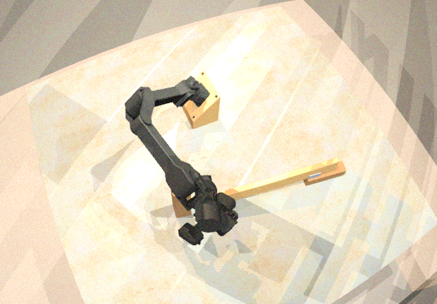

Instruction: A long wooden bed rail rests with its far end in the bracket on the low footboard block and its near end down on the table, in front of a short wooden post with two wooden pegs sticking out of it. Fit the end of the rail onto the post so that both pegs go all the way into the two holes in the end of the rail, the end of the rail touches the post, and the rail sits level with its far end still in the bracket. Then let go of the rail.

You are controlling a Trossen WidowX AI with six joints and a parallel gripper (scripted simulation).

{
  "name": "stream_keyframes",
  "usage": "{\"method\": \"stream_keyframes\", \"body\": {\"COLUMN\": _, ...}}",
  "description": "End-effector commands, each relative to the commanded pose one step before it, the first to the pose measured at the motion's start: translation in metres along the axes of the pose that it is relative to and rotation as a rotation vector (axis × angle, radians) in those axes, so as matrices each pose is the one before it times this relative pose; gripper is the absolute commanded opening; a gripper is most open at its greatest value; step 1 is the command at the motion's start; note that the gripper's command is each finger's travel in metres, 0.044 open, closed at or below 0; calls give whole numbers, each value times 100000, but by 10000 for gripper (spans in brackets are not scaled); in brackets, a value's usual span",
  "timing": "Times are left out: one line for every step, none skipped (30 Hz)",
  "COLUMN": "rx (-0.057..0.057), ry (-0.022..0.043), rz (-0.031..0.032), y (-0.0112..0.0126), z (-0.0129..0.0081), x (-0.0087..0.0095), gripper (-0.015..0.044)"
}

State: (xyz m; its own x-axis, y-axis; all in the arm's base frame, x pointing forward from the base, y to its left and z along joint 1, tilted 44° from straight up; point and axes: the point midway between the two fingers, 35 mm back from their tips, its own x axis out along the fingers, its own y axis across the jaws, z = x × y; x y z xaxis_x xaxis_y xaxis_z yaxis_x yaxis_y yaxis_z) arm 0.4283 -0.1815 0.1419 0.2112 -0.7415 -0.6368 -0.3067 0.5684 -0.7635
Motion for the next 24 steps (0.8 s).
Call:
{"method": "stream_keyframes", "body": {"rx": -23803, "ry": 1828, "rz": 9284, "y": 5327, "z": 1495, "x": -1021, "gripper": 440}}
{"method": "stream_keyframes", "body": {"rx": -7317, "ry": 851, "rz": 2637, "y": 1523, "z": 631, "x": -231, "gripper": 440}}
{"method": "stream_keyframes", "body": {"rx": -7335, "ry": 938, "rz": 2537, "y": 1472, "z": 650, "x": -227, "gripper": 440}}
{"method": "stream_keyframes", "body": {"rx": -7346, "ry": 1034, "rz": 2443, "y": 1420, "z": 665, "x": -224, "gripper": 440}}
{"method": "stream_keyframes", "body": {"rx": -7350, "ry": 1138, "rz": 2356, "y": 1369, "z": 678, "x": -221, "gripper": 440}}
{"method": "stream_keyframes", "body": {"rx": -7347, "ry": 1249, "rz": 2277, "y": 1317, "z": 687, "x": -219, "gripper": 440}}
{"method": "stream_keyframes", "body": {"rx": -7336, "ry": 1366, "rz": 2207, "y": 1266, "z": 694, "x": -218, "gripper": 440}}
{"method": "stream_keyframes", "body": {"rx": -7296, "ry": 1445, "rz": 2167, "y": 1327, "z": 752, "x": -224, "gripper": 440}}
{"method": "stream_keyframes", "body": {"rx": -7557, "ry": 1675, "rz": 2171, "y": 1318, "z": 771, "x": -228, "gripper": 440}}
{"method": "stream_keyframes", "body": {"rx": -5569, "ry": 1348, "rz": 1570, "y": 935, "z": 576, "x": -166, "gripper": 440}}
{"method": "stream_keyframes", "body": {"rx": -3329, "ry": 853, "rz": 930, "y": 543, "z": 349, "x": -99, "gripper": 440}}
{"method": "stream_keyframes", "body": {"rx": -1107, "ry": 292, "rz": 308, "y": 178, "z": 118, "x": -33, "gripper": 440}}
{"method": "stream_keyframes", "body": {"rx": 0, "ry": 0, "rz": 0, "y": 0, "z": 0, "x": 0, "gripper": 440}}
{"method": "stream_keyframes", "body": {"rx": 0, "ry": 0, "rz": 0, "y": 0, "z": 0, "x": 0, "gripper": 440}}
{"method": "stream_keyframes", "body": {"rx": 0, "ry": 0, "rz": 0, "y": 0, "z": 0, "x": 0, "gripper": 440}}
{"method": "stream_keyframes", "body": {"rx": -3, "ry": -7, "rz": 2, "y": -2, "z": 2, "x": 25, "gripper": 440}}
{"method": "stream_keyframes", "body": {"rx": -10, "ry": -19, "rz": 6, "y": -5, "z": 5, "x": 74, "gripper": 440}}
{"method": "stream_keyframes", "body": {"rx": -17, "ry": -32, "rz": 9, "y": -8, "z": 8, "x": 123, "gripper": 440}}
{"method": "stream_keyframes", "body": {"rx": -21, "ry": -39, "rz": 11, "y": -9, "z": 10, "x": 151, "gripper": 440}}
{"method": "stream_keyframes", "body": {"rx": -21, "ry": -38, "rz": 11, "y": -8, "z": 9, "x": 151, "gripper": 440}}
{"method": "stream_keyframes", "body": {"rx": -21, "ry": -37, "rz": 10, "y": -8, "z": 9, "x": 151, "gripper": 440}}
{"method": "stream_keyframes", "body": {"rx": -21, "ry": -37, "rz": 10, "y": -7, "z": 8, "x": 150, "gripper": 440}}
{"method": "stream_keyframes", "body": {"rx": -21, "ry": -36, "rz": 10, "y": -7, "z": 8, "x": 150, "gripper": 440}}
{"method": "stream_keyframes", "body": {"rx": -21, "ry": -36, "rz": 10, "y": -6, "z": 7, "x": 150, "gripper": 440}}
